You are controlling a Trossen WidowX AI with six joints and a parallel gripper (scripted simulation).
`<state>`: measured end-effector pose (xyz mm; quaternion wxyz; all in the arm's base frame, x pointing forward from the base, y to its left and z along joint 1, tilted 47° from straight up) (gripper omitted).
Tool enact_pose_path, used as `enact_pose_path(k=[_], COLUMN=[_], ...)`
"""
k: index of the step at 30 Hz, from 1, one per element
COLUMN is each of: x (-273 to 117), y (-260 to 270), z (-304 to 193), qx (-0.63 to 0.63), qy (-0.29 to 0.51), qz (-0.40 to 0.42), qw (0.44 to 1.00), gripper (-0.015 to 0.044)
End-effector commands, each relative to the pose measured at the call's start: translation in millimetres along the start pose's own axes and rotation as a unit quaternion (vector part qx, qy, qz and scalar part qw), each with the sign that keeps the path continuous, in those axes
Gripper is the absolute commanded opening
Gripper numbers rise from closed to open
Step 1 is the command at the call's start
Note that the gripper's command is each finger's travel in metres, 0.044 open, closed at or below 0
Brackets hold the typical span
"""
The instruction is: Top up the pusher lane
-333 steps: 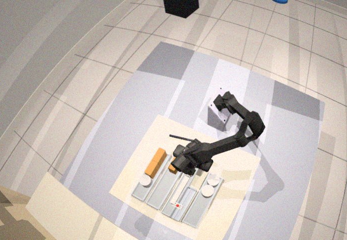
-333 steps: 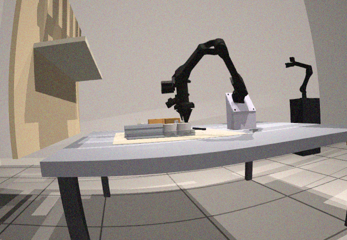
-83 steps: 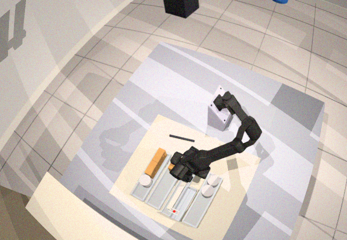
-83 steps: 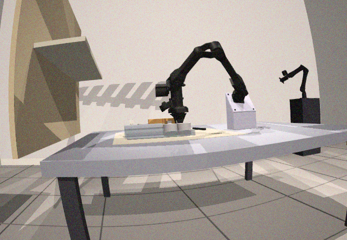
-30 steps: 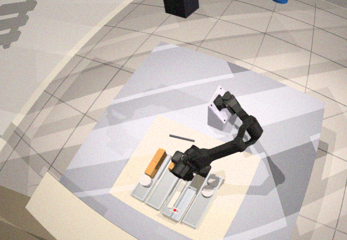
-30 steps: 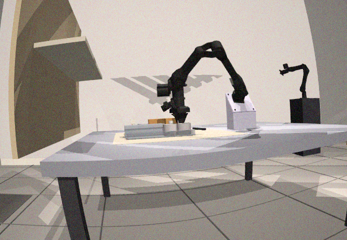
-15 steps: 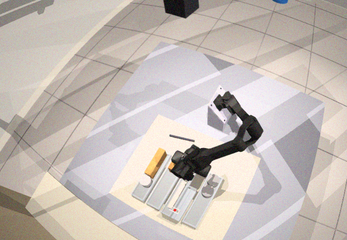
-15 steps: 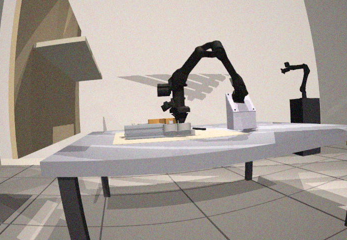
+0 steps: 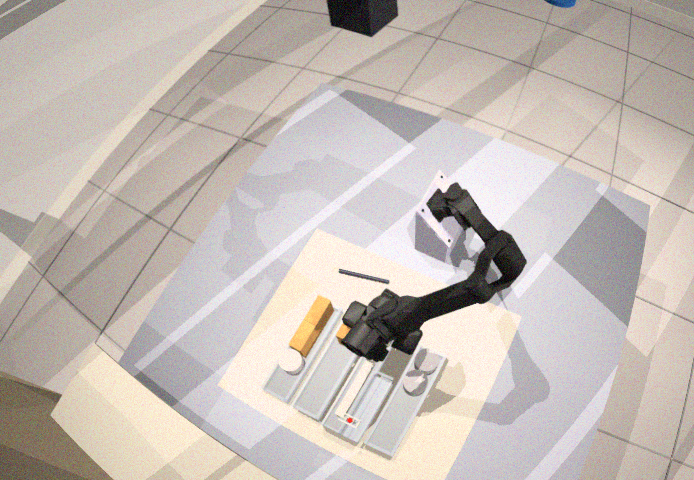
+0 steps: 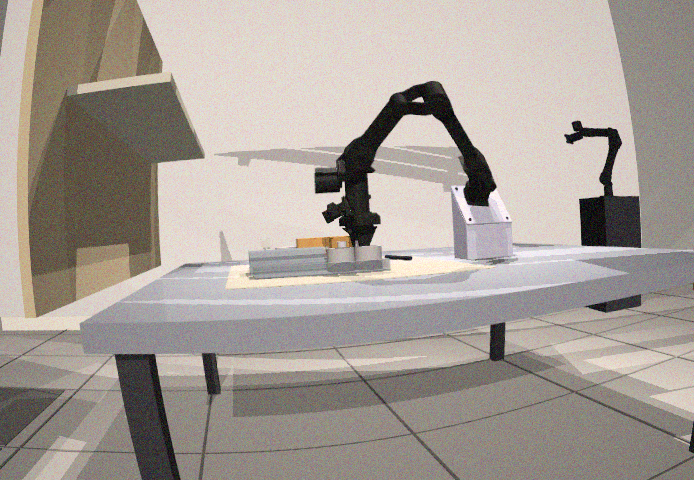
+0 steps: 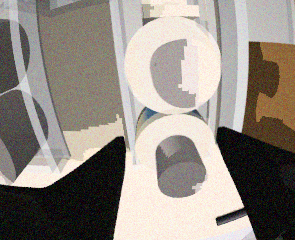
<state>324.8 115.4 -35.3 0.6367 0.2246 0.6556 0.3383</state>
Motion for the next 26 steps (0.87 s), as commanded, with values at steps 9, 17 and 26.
enact_pose_path(k=[9,17,26], x=[-20.0,-20.4,-20.7], y=[-0.3,-0.9,-1.6], z=[-0.1,-14.0,-44.0], qx=[-0.001,-0.001,0.0], qy=[-0.001,-0.001,0.0], qz=[0.001,0.001,0.001], qw=[1.0,1.0,1.0], gripper=[0.031,0.031,0.031])
Point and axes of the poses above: the point midway between the two fingers, 35 mm back from their tips, its own x axis out along the fingers, its own y axis across the jaws, z = x × y, the point moved 2 cm from there along -x, back along the fingers
